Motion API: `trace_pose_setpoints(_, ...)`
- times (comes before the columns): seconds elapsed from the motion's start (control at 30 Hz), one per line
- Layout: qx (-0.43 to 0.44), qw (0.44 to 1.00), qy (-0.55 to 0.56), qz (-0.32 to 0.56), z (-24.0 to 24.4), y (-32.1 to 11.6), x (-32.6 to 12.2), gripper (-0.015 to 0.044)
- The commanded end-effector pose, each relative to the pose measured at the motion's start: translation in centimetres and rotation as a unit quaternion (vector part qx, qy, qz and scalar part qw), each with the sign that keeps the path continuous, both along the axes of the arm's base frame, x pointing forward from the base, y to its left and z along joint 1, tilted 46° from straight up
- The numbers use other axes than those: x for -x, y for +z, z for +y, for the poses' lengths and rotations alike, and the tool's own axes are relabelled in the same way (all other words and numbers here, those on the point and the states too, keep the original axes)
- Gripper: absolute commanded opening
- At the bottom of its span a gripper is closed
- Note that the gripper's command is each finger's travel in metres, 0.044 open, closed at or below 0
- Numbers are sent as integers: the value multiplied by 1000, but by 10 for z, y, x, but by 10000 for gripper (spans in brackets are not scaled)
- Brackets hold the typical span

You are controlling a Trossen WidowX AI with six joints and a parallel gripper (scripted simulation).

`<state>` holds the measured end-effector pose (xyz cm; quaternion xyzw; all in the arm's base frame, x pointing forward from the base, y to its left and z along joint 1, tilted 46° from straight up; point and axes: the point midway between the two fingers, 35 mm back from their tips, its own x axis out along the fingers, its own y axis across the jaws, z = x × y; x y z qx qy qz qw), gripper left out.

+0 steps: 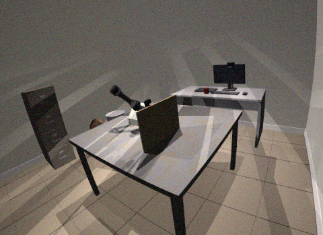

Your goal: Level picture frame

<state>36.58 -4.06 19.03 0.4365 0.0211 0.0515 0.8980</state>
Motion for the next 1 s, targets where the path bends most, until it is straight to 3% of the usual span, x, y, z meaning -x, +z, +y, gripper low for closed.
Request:
trace_pose_setpoints(0.0, -1, 1000, 4, -2, 3, 0, 0, 0)
trace_pose_setpoints(0.97, -1, 1000, 4, -2, 1, -3, 0, 0)
